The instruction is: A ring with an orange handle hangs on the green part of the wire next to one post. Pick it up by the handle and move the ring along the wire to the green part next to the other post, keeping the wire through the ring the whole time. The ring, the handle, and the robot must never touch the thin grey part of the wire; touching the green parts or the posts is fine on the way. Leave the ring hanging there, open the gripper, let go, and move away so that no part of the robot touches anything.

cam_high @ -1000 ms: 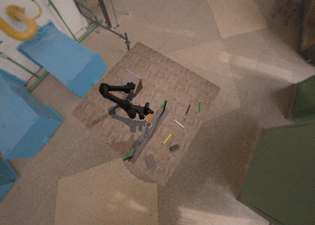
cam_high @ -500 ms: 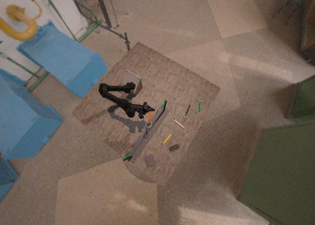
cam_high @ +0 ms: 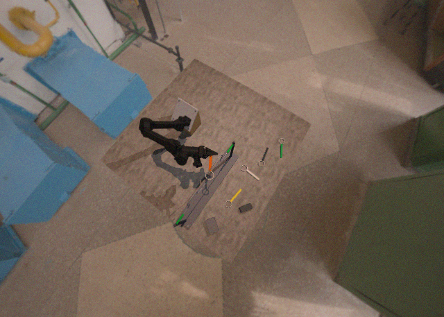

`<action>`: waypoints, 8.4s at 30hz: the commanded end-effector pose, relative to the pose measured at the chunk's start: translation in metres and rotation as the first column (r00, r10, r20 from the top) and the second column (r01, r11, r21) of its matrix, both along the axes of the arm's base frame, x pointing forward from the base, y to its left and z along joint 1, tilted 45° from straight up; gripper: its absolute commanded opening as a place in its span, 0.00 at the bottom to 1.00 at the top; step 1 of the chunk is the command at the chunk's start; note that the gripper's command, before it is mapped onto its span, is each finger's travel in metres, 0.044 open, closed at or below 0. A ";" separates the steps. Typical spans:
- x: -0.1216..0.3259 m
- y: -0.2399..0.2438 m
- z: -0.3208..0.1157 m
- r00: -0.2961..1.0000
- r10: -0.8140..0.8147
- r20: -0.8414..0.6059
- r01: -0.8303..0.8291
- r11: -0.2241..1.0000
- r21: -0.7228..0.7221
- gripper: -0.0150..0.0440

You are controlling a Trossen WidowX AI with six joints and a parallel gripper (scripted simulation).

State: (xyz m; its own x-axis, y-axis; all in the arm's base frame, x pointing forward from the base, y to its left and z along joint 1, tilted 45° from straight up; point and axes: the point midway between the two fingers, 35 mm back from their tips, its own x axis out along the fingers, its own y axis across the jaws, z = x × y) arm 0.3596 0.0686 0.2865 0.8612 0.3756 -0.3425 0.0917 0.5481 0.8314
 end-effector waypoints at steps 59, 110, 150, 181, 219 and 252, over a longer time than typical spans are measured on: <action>0.001 0.000 0.017 1.000 0.005 0.017 0.003 0.913 -0.408 0.00; 0.002 -0.028 0.009 0.999 0.015 0.031 0.022 0.413 -0.911 0.00; 0.002 -0.049 0.017 0.999 0.031 0.037 0.041 -0.143 -0.989 0.00; 0.003 -0.060 0.028 0.998 0.042 0.035 0.052 -0.501 -0.864 0.00; 0.003 -0.064 0.040 0.998 0.052 0.030 0.059 -0.743 -0.667 0.00; 0.003 -0.065 0.048 0.998 0.056 0.026 0.061 -0.852 -0.520 0.00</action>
State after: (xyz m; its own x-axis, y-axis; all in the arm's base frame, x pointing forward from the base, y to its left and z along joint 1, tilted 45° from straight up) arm 0.3623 0.0030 0.3383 0.8827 -0.4548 0.1181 0.1298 -0.0056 -0.9915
